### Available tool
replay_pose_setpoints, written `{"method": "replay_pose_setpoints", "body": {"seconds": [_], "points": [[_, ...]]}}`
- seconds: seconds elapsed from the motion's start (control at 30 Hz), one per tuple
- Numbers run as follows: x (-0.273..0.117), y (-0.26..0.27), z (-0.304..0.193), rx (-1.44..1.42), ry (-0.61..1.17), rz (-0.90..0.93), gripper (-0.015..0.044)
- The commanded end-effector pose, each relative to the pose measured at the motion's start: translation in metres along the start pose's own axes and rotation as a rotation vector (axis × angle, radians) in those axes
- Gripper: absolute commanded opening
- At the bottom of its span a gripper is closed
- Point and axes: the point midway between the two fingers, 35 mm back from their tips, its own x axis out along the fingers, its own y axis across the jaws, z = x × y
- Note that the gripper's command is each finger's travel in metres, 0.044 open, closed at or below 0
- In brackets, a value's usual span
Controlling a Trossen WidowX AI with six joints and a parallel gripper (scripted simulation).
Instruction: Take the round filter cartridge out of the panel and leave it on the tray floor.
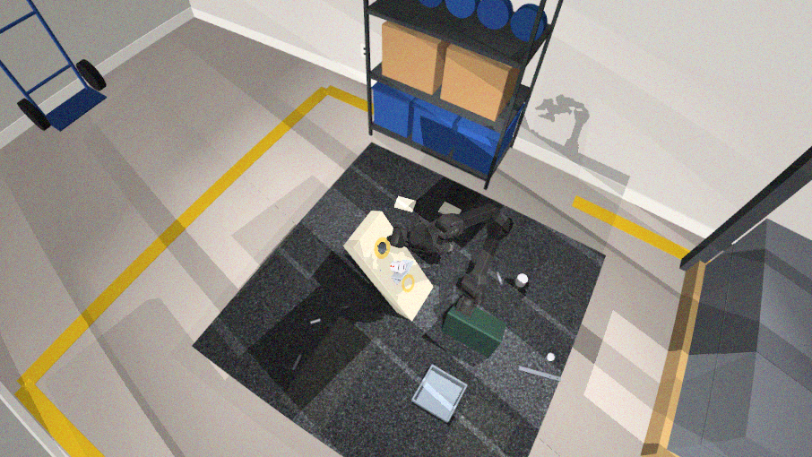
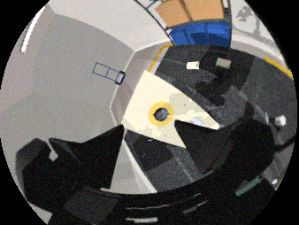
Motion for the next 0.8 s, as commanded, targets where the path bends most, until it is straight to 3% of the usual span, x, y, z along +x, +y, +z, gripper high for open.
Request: {"method": "replay_pose_setpoints", "body": {"seconds": [0.0, 0.03, 0.2, 0.77], "points": [[0.013, -0.022, -0.018, -0.299, 0.078, -0.085, 0.0335], [0.019, -0.035, -0.027, -0.438, 0.122, -0.119, 0.0309], [0.036, -0.096, -0.058, -1.009, 0.370, -0.233, 0.0305], [0.046, -0.101, -0.062, -1.029, 0.383, -0.234, 0.0305]]}}
